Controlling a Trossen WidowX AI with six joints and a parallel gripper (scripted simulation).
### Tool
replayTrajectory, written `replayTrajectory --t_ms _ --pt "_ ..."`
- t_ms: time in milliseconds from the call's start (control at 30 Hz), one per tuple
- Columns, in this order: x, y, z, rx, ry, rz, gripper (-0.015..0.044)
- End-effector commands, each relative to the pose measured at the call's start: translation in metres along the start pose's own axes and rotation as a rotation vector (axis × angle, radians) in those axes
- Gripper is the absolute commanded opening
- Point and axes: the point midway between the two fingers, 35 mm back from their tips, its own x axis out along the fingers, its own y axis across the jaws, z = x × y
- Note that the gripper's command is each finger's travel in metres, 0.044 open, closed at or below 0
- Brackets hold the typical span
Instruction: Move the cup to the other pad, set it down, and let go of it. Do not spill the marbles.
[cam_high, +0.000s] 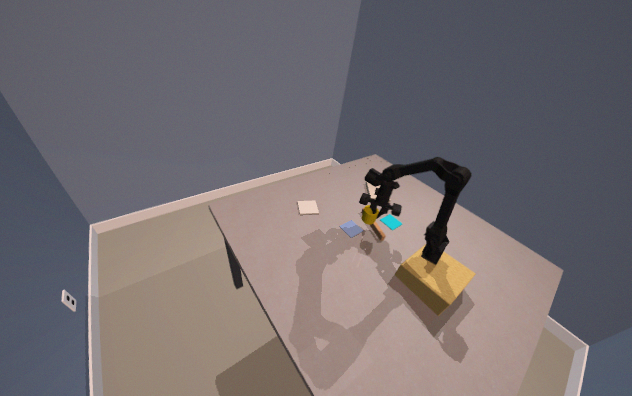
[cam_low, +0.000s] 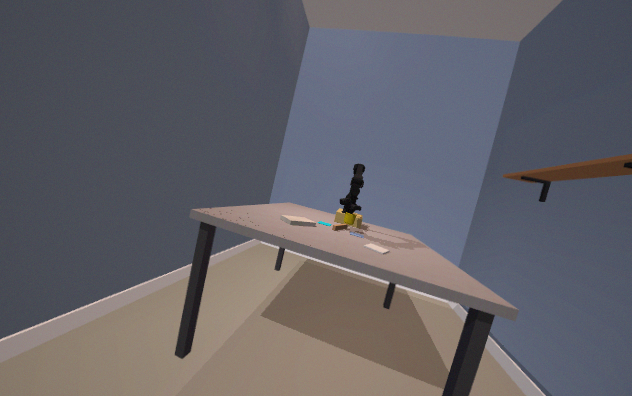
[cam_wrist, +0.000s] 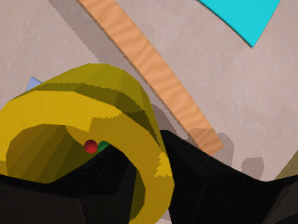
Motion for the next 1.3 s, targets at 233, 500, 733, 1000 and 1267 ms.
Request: replayTrajectory --t_ms 233,500,733,1000,1267 --pt "-0.002 -0.016 0.016 -0.002 -0.004 0.01 0.0" --pt "-0.002 -0.028 0.027 -0.002 -0.005 0.009 0.0" --pt "-0.002 -0.038 0.037 -0.002 -0.005 0.008 0.0" --pt "-0.002 -0.049 0.048 -0.002 -0.006 0.007 0.0" --pt "-0.003 -0.059 0.058 -0.003 -0.007 0.006 0.0"
